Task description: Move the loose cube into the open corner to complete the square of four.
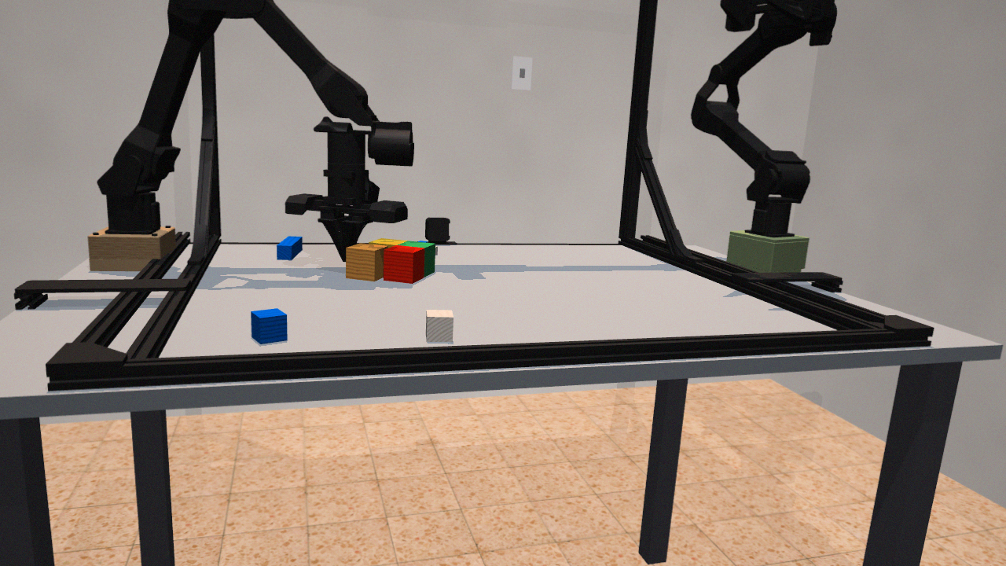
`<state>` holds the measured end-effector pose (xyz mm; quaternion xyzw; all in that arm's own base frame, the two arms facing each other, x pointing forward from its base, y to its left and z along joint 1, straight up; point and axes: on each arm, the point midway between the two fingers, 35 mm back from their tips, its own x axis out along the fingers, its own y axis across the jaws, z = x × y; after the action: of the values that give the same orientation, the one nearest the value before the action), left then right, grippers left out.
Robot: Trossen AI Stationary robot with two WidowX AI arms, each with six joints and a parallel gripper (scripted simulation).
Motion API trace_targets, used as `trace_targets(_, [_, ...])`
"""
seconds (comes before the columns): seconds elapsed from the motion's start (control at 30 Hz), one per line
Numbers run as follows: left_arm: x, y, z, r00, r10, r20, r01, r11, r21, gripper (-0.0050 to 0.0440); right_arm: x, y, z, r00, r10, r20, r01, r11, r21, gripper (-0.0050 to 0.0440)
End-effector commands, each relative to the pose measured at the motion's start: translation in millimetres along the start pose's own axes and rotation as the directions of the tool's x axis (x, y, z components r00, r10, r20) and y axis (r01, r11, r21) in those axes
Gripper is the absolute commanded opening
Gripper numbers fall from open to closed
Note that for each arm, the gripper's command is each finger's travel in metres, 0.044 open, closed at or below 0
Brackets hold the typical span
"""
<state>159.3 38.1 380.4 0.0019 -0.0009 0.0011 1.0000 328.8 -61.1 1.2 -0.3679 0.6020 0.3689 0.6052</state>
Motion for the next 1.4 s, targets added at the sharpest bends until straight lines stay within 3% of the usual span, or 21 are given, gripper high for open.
trace_targets(0.0, [0, 0, 0, 1.0, -0.002, 0.0, 0.002, 1.0, -0.004, 0.04, 0, 7, 0, 1.0, 0.001, -0.004, -0.001, 1.0, -0.003, 0.0])
trace_targets(0.4, [0, 0, 0, 1.0, -0.002, 0.0, 0.002, 1.0, -0.004, 0.04, 0, 49, -1, 1.0, -0.001, 0.0, 0.001, 1.0, 0.001, 0.0])
trace_targets(0.57, [0, 0, 0, 1.0, -0.002, 0.0, 0.002, 1.0, -0.004, 0.04, -3, 49, 0, 1.0, 0.0, 0.0, 0.0, 1.0, 0.001, 0.0])
trace_targets(0.77, [0, 0, 0, 1.0, -0.002, 0.0, 0.002, 1.0, -0.004, 0.04, -49, 46, 0, 1.0, 0.005, -0.002, -0.005, 1.0, -0.004, 0.0])
trace_targets(1.1, [0, 0, 0, 1.0, -0.002, 0.0, 0.002, 1.0, -0.004, 0.04, -46, 47, 0, 1.0, 0.01, -0.003, -0.01, 1.0, -0.003, 0.0])
trace_targets(1.2, [0, 0, 0, 1.0, -0.002, 0.0, 0.002, 1.0, -0.004, 0.04, -47, 36, -8, 1.0, 0.009, -0.003, -0.008, 0.985, 0.174, 0.0])
trace_targets(1.37, [0, 0, 0, 1.0, -0.002, 0.0, 0.002, 1.0, -0.004, 0.04, -49, 10, -29, 1.0, 0.006, -0.003, -0.003, 0.836, 0.549, 0.0])
